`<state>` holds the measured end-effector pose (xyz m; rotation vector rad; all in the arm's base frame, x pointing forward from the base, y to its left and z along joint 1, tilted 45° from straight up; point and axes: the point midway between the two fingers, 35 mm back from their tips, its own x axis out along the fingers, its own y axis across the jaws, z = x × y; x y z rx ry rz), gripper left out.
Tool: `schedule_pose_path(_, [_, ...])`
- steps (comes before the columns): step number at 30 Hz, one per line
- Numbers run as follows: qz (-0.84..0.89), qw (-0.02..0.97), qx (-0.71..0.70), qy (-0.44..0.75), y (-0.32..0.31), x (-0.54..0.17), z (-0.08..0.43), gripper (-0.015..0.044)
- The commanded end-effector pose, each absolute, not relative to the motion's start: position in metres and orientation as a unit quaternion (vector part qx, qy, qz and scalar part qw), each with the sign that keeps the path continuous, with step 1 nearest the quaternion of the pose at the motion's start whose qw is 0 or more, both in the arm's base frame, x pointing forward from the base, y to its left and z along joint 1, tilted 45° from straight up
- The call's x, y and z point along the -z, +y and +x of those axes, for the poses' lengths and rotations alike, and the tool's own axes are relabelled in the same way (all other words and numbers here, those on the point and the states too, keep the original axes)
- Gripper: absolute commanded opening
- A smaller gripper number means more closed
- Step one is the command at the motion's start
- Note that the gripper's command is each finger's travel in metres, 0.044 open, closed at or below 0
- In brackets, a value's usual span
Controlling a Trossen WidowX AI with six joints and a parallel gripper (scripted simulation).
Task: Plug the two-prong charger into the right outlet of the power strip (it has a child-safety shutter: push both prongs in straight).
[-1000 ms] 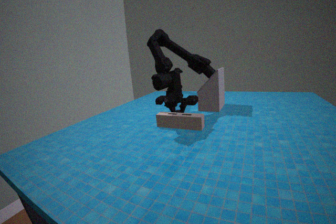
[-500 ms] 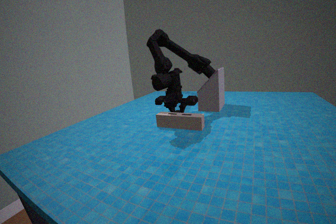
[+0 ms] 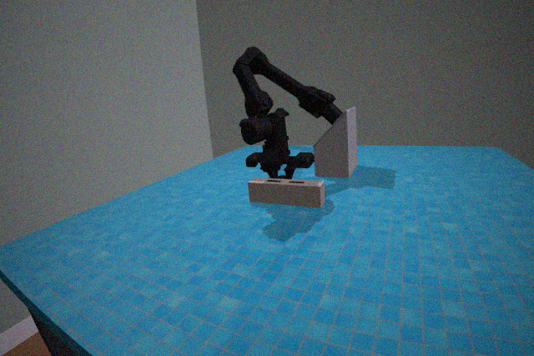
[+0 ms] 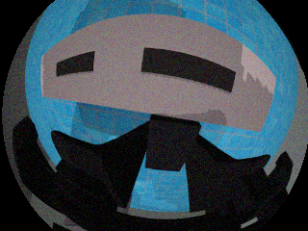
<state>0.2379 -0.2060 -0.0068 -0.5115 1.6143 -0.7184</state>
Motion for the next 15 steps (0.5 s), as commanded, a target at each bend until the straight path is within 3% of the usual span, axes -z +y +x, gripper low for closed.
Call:
schedule_pose_path(1, [-0.221,0.608,0.314,0.695,-0.2069,0.0054,0.2409,0.0000])
schedule_pose_path(15, [-0.221,0.608,0.314,0.695,-0.2077,0.0054,0.2461,0.0000])
